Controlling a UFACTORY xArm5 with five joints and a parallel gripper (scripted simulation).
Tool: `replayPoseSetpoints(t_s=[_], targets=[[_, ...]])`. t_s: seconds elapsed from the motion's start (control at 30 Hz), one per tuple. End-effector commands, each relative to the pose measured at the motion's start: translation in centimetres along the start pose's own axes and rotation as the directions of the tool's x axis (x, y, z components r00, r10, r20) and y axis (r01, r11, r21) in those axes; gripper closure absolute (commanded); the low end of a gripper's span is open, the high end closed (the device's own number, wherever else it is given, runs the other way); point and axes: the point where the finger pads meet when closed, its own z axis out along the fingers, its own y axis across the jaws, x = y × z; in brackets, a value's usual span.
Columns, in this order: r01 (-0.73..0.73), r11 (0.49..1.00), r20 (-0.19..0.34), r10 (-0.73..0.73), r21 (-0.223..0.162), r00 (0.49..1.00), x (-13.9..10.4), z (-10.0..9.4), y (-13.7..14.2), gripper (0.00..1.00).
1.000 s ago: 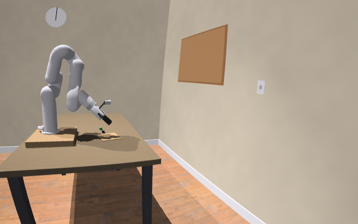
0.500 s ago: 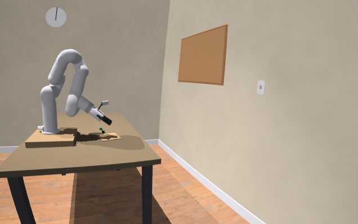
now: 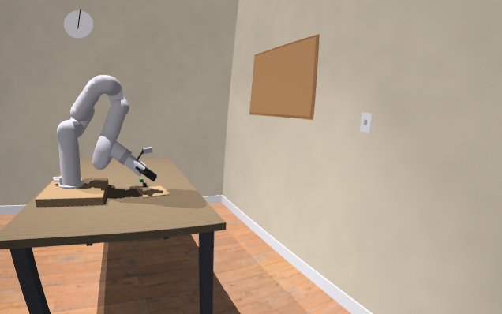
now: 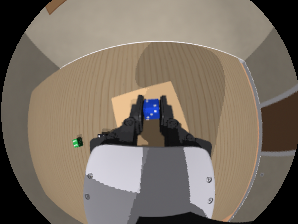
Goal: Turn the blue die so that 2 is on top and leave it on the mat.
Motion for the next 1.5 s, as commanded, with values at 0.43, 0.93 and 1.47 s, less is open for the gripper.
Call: replayPoseSetpoints(t_s=[0.43, 0.93, 1.47], targets=[[0.0, 1.0, -0.006, 0.0, 0.0, 1.0, -3.4, 2.6, -0.1, 0.85], [0.0, 1.0, -0.006, 0.0, 0.0, 1.0, -3.5, 2.6, -0.1, 0.85], [0.0, 1.0, -0.006, 0.0, 0.0, 1.0, -3.5, 2.6, -0.1, 0.85]])
